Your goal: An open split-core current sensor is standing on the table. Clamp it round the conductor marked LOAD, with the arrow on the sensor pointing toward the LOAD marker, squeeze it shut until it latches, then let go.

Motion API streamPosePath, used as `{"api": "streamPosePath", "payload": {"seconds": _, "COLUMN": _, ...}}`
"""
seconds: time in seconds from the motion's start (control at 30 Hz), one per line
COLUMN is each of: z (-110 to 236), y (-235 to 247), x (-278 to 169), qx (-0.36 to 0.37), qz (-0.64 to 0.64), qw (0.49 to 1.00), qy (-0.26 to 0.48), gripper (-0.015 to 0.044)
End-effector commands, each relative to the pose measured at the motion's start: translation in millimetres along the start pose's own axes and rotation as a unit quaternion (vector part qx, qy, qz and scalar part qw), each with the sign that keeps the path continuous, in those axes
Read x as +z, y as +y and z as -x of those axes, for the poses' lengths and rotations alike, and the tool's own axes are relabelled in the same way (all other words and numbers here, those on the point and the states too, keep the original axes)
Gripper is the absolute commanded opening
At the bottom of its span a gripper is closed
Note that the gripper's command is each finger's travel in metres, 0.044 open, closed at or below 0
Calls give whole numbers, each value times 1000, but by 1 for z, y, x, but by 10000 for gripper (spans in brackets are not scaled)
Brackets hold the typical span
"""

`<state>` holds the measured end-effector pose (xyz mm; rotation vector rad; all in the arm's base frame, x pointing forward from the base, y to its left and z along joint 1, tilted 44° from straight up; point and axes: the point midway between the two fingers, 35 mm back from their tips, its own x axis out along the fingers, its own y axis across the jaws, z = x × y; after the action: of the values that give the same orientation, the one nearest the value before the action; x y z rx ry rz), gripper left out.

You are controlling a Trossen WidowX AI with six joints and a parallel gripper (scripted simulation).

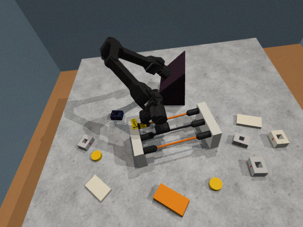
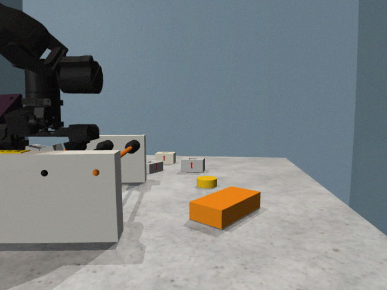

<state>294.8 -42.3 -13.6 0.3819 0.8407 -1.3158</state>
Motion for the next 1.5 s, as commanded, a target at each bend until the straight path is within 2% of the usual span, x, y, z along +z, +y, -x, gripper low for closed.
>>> {"api": "streamPosePath", "payload": {"seconds": 0.0, "z": 1, "y": 1, "x": 0, "qx": 1, "qz": -1, "qw": 1000, "qy": 0, "gripper": 0}}
{"api": "streamPosePath", "payload": {"seconds": 1.47, "z": 7, "y": 0, "x": 0, "qx": 3, "qz": 2, "qw": 1000, "qy": -1, "gripper": 0}}
